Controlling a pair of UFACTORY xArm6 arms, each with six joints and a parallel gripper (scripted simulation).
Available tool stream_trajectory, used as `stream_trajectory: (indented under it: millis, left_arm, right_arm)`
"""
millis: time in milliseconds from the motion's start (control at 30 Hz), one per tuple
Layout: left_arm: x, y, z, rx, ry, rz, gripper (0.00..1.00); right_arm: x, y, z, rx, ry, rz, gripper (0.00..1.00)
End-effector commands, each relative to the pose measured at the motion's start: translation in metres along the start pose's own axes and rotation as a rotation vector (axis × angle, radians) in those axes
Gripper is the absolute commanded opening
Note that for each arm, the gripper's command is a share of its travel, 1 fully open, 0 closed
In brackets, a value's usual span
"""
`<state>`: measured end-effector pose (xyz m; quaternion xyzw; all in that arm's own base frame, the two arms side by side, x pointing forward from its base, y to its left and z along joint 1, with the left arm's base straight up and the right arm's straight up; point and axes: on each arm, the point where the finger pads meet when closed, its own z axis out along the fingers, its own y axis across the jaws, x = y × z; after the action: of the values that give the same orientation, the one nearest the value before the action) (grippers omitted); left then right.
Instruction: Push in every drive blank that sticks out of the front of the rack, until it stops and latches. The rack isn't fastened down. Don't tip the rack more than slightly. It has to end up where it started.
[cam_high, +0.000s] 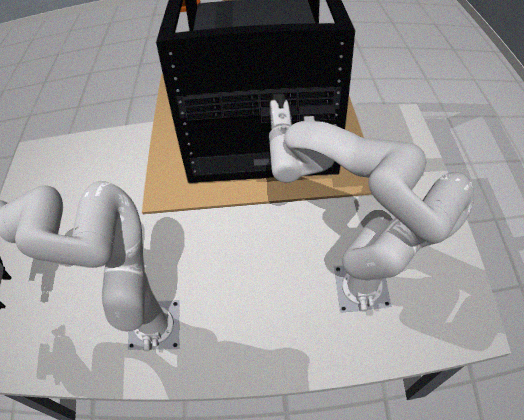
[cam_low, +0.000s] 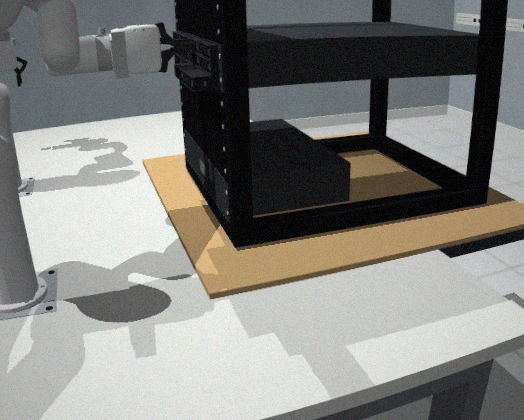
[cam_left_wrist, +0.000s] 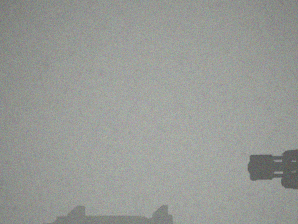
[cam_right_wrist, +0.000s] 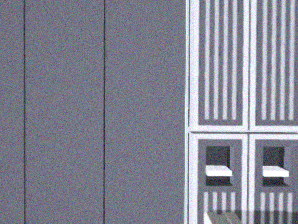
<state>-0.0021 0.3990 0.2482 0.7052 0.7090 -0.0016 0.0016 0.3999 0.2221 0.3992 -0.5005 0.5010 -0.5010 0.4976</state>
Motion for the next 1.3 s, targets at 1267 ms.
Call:
stream_trajectory:
  millis: [1267]
  left_arm:
    - [0.001, 0.000, -0.002, 0.000, 0.005, 0.000, 1.00]
  right_arm:
    - [0.000, -0.002, -0.039, 0.003, 0.000, 0.003, 0.00]
